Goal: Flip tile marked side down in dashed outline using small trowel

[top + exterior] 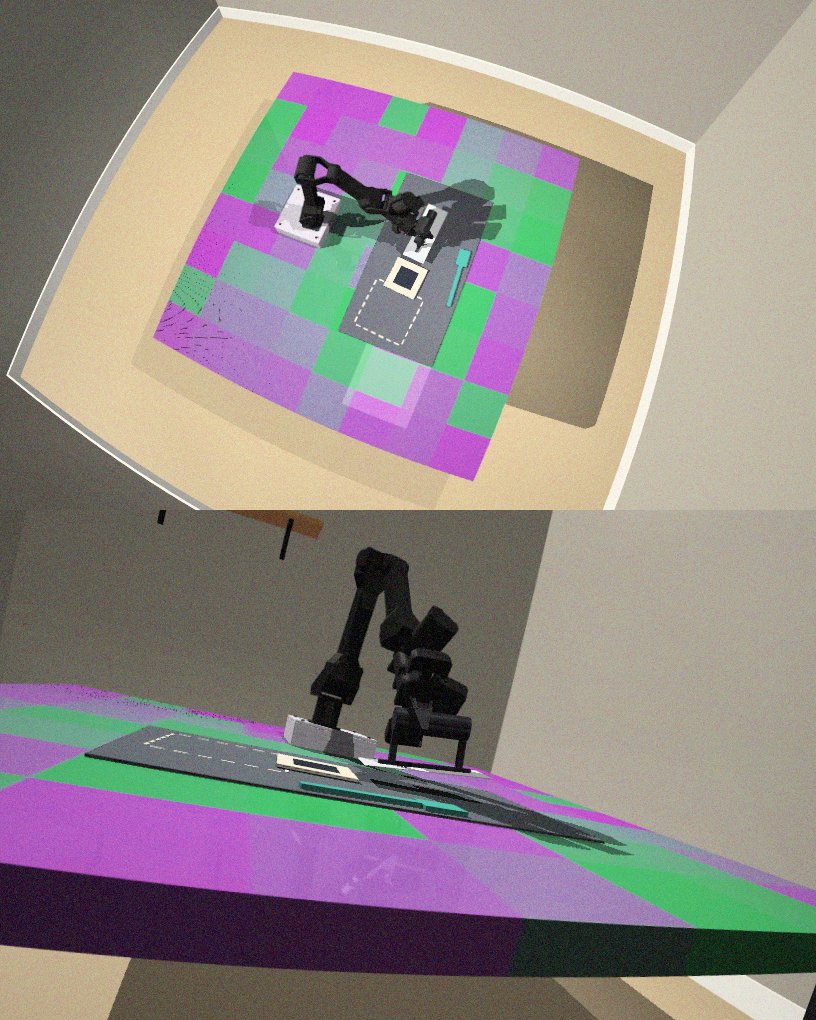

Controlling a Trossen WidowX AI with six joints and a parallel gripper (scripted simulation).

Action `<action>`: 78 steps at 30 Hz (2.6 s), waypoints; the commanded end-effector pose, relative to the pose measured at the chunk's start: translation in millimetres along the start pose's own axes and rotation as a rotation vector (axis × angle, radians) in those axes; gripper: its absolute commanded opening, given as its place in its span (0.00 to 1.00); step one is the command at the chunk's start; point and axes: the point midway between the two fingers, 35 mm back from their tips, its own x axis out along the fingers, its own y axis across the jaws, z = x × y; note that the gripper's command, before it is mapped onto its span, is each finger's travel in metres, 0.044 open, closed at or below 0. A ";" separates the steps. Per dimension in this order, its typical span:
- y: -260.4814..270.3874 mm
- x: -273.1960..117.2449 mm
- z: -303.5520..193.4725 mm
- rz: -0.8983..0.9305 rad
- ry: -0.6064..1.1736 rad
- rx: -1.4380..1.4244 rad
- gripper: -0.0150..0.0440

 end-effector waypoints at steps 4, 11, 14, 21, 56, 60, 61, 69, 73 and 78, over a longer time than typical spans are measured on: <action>3.6 4.8 2.2 -0.019 -0.008 0.002 0.25; 13.6 10.7 2.1 -0.019 -0.008 0.003 0.25; 18.0 13.1 2.1 -0.018 -0.008 0.003 0.25; 21.3 15.0 -0.5 -0.018 -0.008 0.003 0.25; 17.4 11.9 -53.1 -0.019 -0.005 0.000 0.25; 16.0 10.7 -51.6 -0.019 0.006 -0.014 0.25; 15.1 10.0 -50.7 -0.019 0.013 -0.022 0.25; 8.1 4.0 -47.0 -0.019 0.061 -0.078 0.25; 2.9 -0.4 -48.5 -0.019 0.062 -0.079 0.25; -3.5 -5.9 -51.5 -0.019 0.062 -0.079 0.25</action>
